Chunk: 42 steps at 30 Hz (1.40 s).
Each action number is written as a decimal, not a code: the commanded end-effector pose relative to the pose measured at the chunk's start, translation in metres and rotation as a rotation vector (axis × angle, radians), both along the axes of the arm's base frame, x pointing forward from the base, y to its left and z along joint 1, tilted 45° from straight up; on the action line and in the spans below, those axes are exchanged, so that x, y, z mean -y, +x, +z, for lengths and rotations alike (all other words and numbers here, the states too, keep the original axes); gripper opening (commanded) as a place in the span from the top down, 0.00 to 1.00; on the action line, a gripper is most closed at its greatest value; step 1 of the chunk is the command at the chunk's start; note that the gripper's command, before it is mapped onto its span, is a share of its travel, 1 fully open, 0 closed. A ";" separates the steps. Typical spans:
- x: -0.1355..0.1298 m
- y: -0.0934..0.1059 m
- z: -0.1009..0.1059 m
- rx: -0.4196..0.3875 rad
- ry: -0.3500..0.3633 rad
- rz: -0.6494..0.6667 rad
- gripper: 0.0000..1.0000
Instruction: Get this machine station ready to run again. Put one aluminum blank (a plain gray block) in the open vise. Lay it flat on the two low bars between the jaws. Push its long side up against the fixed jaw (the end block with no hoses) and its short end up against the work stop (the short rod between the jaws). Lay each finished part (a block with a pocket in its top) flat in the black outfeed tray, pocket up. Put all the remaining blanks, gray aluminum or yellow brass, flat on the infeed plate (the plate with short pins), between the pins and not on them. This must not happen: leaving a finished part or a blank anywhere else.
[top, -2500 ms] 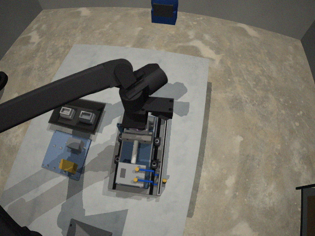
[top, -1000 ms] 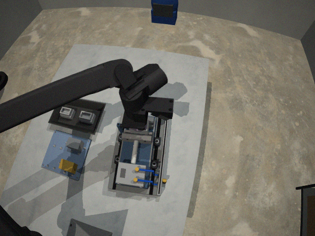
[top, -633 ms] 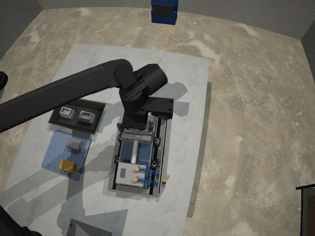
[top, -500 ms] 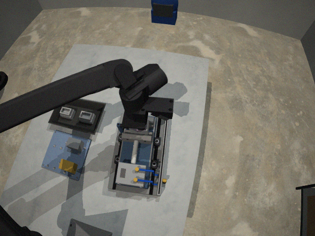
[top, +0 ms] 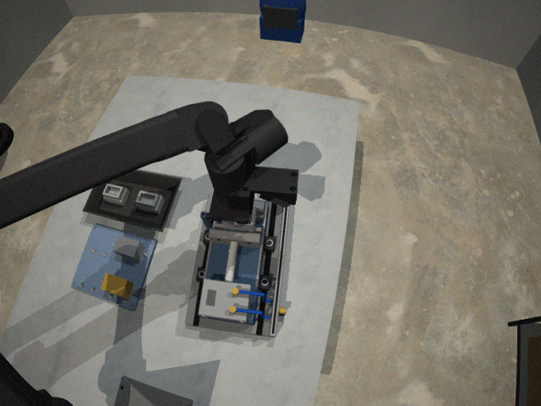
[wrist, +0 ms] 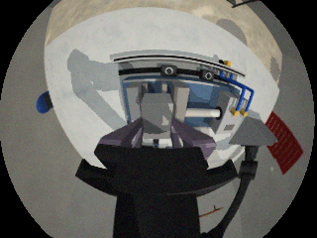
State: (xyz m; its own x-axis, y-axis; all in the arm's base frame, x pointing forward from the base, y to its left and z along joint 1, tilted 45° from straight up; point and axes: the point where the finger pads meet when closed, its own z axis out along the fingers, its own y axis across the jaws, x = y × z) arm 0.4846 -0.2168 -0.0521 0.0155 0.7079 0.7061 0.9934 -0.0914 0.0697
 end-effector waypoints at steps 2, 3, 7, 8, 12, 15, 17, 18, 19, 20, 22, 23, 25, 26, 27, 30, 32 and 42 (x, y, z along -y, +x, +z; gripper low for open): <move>0.002 0.010 0.003 0.018 -0.012 -0.001 1.00; 0.002 0.010 0.003 0.018 -0.012 -0.001 1.00; 0.001 0.010 0.004 0.018 -0.012 0.000 1.00; 0.001 0.011 0.004 0.018 -0.012 0.001 1.00; -0.001 0.011 0.006 0.019 -0.013 0.003 1.00; -0.001 0.011 0.008 0.021 -0.014 0.002 1.00; -0.001 0.010 0.010 0.022 -0.015 -0.001 1.00; -0.001 0.010 0.010 0.022 -0.015 -0.001 1.00; -0.001 0.010 0.010 0.022 -0.015 -0.001 1.00; 0.000 0.010 0.010 0.023 -0.015 -0.002 1.00; 0.000 0.009 0.012 0.023 -0.016 -0.003 1.00; -0.001 0.009 0.012 0.023 -0.016 -0.003 1.00; -0.001 0.010 0.014 0.025 -0.018 -0.002 1.00; -0.001 0.011 0.014 0.027 -0.019 -0.002 1.00; -0.002 0.012 0.015 0.028 -0.020 -0.001 1.00; -0.003 0.013 0.016 0.030 -0.021 0.003 1.00; -0.004 0.013 0.017 0.031 -0.021 0.003 1.00; 0.000 0.010 0.016 0.029 -0.020 -0.007 1.00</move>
